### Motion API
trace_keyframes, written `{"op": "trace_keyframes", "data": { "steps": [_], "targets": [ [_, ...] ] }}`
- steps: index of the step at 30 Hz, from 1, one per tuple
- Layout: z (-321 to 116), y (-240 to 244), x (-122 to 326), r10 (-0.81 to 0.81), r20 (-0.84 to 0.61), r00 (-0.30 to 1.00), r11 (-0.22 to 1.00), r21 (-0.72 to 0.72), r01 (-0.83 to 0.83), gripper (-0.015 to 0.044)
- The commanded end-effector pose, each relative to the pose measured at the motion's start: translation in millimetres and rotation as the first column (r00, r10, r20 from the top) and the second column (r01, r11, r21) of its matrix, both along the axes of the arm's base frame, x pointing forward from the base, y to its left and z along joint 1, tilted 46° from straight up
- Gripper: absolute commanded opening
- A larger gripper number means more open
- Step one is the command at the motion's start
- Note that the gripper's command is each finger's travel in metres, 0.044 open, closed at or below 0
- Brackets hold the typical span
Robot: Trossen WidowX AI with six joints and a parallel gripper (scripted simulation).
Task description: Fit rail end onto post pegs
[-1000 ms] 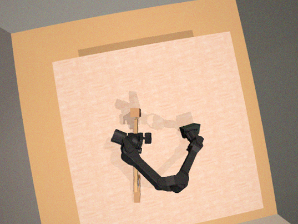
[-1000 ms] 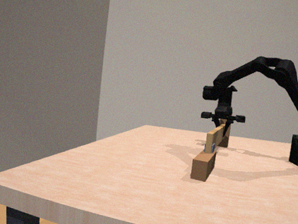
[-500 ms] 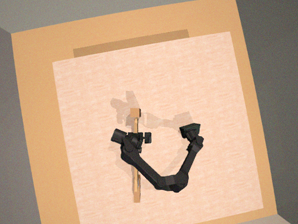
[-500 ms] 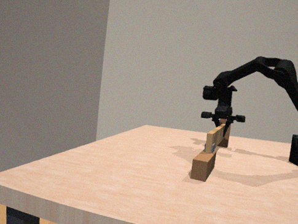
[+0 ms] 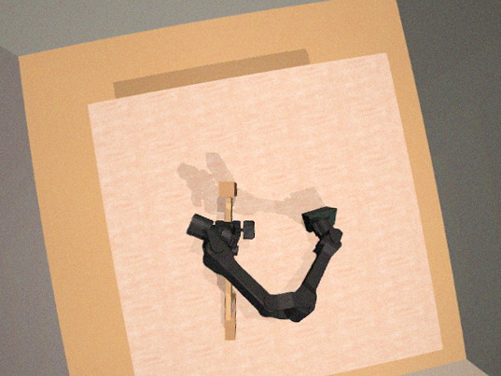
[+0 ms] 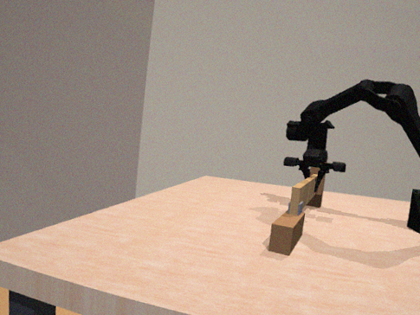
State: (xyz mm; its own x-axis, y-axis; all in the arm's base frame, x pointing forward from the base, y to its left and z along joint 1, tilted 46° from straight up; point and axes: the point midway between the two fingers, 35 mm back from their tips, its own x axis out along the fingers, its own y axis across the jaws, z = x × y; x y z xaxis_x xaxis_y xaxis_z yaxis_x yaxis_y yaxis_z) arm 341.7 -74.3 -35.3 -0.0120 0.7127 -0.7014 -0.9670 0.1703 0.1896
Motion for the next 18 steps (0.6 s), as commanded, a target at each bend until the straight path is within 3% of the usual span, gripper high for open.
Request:
{"op": "trace_keyframes", "data": {
  "steps": [1,18],
  "targets": [
    [-0.4,-5.7,0.2,-0.008,0.009,1.0,1.0,-0.006,0.008,0.0],
    [-4.0,-9.4,-1.0,-0.008,0.009,1.0,1.0,-0.006,0.008,0.0]
  ]
}}
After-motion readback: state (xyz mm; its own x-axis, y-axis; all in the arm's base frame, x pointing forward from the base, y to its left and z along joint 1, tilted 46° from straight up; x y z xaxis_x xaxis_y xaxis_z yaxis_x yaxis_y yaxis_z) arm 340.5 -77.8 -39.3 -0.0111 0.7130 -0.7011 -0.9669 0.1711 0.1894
